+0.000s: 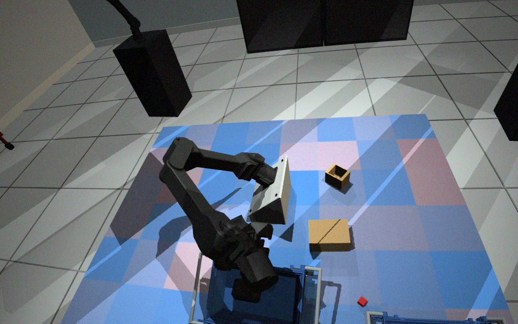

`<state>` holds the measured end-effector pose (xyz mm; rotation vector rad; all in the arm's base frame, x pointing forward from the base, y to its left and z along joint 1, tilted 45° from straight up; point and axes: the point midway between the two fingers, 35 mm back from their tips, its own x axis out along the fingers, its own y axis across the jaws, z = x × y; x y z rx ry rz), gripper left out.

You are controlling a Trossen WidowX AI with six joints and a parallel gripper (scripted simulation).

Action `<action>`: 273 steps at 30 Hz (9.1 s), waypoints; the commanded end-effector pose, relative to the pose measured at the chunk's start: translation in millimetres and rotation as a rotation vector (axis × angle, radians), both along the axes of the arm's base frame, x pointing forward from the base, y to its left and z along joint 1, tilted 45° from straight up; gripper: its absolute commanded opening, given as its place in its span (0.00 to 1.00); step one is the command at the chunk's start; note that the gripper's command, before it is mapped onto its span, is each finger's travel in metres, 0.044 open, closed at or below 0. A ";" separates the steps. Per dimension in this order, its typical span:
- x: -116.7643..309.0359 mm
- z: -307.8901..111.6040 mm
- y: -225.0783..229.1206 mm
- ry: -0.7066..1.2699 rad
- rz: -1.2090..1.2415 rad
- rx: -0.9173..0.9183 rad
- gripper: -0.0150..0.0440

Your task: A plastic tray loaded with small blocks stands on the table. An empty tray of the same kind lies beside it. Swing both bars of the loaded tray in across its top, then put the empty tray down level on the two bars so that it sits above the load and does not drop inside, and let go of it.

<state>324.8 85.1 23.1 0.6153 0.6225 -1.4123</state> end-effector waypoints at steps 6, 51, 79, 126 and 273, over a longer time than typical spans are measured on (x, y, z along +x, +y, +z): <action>-2.8 -0.4 -2.9 -0.012 0.010 -0.002 0.25; -16.0 -14.7 -18.0 -0.011 0.010 -0.003 0.25; -16.0 -14.7 -18.0 -0.011 0.010 -0.003 0.25; -18.7 -19.4 -23.0 -0.011 0.010 -0.003 0.25; -23.1 -29.2 -33.5 -0.011 0.010 -0.004 0.25</action>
